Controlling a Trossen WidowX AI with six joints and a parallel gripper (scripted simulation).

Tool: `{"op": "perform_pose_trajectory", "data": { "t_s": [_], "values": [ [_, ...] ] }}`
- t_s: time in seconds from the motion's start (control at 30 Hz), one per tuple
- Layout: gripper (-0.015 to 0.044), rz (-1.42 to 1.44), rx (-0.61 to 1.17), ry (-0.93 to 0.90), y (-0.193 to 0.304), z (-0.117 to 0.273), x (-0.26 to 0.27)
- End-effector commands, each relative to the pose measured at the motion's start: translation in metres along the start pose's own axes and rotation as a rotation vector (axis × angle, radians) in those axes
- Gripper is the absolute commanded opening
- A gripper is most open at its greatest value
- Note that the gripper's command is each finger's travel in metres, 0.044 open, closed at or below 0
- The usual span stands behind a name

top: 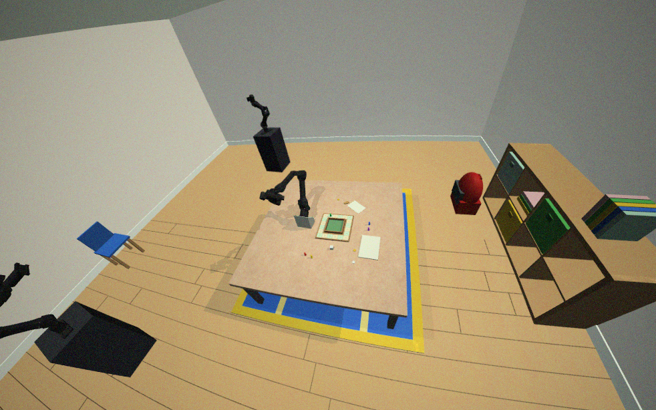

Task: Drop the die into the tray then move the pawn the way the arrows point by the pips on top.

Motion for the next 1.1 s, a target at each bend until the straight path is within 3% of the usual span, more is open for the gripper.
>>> {"op": "perform_pose_trajectory", "data": {
  "t_s": [0.0,0.13,0.47,0.63,1.07],
  "values": [
    [0.0374,0.013,0.009,-0.003,0.001,0.001,0.001],
    [0.0275,0.277,0.18,-0.086,0.029,0.033,0.011],
    [0.0275,1.077,0.549,-0.439,0.102,0.147,0.002],
    [0.0275,1.351,0.631,-0.578,0.123,0.185,-0.013],
    [0.0275,2.345,0.752,-1.181,0.178,0.307,-0.116]
  ]
}}
Point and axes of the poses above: the point midway between the two fingers, 35 mm back from their tips, its own z axis back along the fingers, its own x axis across the jaws, y = z × x, the point moved 8 cm from there along z, back along the fingers, and after that the axes turned 3 degrees about -z, right-handed, at the moved point
